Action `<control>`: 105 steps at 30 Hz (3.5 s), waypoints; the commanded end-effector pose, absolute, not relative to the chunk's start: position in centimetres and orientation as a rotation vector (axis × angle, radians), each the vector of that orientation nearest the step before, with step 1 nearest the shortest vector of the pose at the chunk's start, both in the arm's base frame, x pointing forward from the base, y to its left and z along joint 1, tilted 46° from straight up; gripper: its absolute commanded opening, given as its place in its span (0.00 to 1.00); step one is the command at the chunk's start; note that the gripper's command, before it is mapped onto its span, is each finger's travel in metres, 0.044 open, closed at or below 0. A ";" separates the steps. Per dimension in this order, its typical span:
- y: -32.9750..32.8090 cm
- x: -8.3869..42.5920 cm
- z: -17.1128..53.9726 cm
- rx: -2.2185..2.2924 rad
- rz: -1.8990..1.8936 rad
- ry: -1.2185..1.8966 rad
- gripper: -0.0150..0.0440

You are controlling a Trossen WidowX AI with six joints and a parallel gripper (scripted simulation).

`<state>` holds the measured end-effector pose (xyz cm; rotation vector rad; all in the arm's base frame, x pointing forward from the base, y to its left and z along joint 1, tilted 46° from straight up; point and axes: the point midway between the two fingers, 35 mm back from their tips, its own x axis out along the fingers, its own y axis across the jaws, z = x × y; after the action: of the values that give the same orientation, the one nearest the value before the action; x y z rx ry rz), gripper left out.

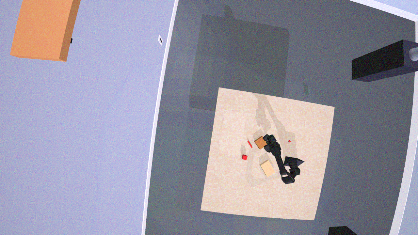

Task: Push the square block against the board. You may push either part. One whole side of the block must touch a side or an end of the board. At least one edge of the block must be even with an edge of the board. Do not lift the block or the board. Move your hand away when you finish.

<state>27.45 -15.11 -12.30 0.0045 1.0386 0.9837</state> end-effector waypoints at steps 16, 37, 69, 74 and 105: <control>-14.5 28.5 -11.8 0.005 0.992 1.033 0.25; -16.0 26.1 -13.8 0.004 0.993 1.034 0.25; -19.0 28.8 -12.5 0.088 0.939 1.082 0.25; -17.1 29.0 -14.4 0.089 0.940 1.080 0.25; -16.4 31.2 -13.1 0.088 0.938 1.081 0.25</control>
<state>30.70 -16.55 -13.37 0.0880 1.0839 0.9380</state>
